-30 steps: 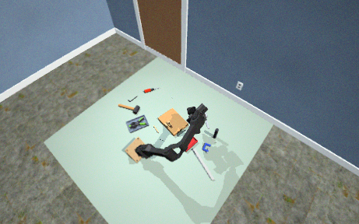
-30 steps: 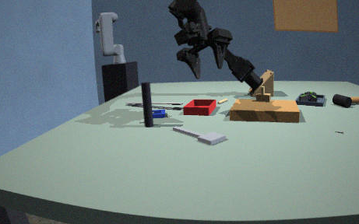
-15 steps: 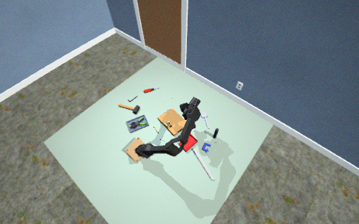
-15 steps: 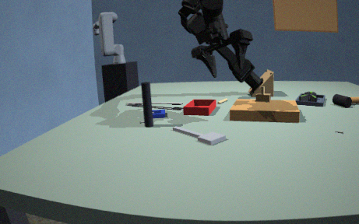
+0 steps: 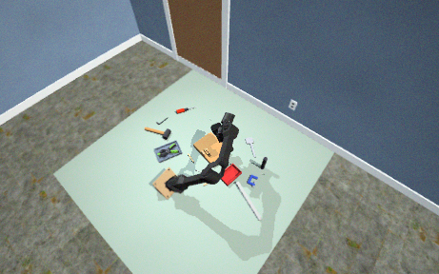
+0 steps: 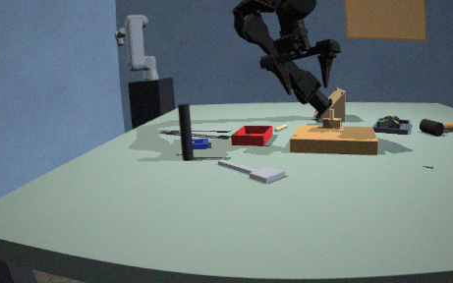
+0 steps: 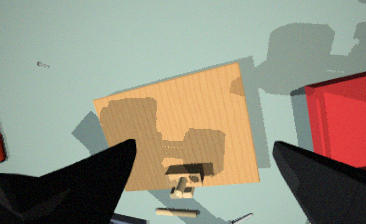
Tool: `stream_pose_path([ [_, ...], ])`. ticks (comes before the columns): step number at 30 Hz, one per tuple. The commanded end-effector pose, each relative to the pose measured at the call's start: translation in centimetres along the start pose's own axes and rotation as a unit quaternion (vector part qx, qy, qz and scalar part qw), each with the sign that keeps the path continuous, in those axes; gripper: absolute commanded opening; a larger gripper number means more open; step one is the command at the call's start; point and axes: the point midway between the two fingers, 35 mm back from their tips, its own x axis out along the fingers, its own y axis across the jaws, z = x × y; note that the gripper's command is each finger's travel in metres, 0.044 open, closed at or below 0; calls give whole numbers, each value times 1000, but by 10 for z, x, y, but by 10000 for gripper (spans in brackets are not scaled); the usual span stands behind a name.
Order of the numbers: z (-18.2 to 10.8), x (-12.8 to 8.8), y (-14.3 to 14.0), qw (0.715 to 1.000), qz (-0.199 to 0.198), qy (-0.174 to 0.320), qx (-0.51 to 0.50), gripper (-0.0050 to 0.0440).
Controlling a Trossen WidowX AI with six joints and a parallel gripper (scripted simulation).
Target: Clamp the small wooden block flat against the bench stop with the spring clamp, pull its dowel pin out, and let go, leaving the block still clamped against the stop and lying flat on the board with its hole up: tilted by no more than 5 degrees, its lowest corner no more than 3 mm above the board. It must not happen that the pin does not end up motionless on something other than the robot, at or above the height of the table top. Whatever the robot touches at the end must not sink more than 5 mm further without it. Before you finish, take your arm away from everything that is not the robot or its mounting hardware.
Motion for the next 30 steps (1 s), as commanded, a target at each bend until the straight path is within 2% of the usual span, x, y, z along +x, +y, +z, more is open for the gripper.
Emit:
stream_pose_path([
  [1, -10, 2, 12, 1000, -16, 10, -23, 440],
  [24, -64, 2, 53, 986, -98, 39, -130, 440],
  [30, -66, 2, 54, 985, -101, 39, -133, 440],
])
